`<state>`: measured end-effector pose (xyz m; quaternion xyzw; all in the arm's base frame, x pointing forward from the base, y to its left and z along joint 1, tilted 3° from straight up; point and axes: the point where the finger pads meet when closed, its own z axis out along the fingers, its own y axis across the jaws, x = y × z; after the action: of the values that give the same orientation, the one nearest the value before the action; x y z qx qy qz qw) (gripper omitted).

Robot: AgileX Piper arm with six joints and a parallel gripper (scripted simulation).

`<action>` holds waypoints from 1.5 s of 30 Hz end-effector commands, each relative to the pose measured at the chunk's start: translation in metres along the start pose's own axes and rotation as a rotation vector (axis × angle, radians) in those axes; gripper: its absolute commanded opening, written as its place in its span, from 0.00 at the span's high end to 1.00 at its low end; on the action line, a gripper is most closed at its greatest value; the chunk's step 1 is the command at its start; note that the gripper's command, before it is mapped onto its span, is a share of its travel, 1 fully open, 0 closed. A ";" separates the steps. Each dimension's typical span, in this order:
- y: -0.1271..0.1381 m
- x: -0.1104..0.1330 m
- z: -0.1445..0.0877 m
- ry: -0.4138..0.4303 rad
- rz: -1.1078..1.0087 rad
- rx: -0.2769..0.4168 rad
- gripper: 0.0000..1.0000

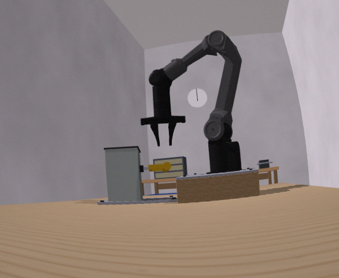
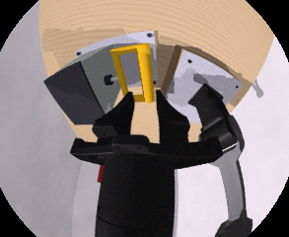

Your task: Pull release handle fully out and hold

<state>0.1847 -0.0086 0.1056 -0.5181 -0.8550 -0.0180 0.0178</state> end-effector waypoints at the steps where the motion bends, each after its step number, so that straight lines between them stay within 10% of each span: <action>1: 0.000 0.001 0.000 0.001 0.000 -0.001 1.00; 28: 0.000 0.001 0.000 0.001 0.000 -0.001 1.00; 29: 0.000 0.001 0.000 0.001 0.000 -0.001 0.33; 45: 0.000 0.001 0.000 0.001 0.000 -0.001 0.33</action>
<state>0.1847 -0.0086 0.1056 -0.5181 -0.8550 -0.0180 0.0178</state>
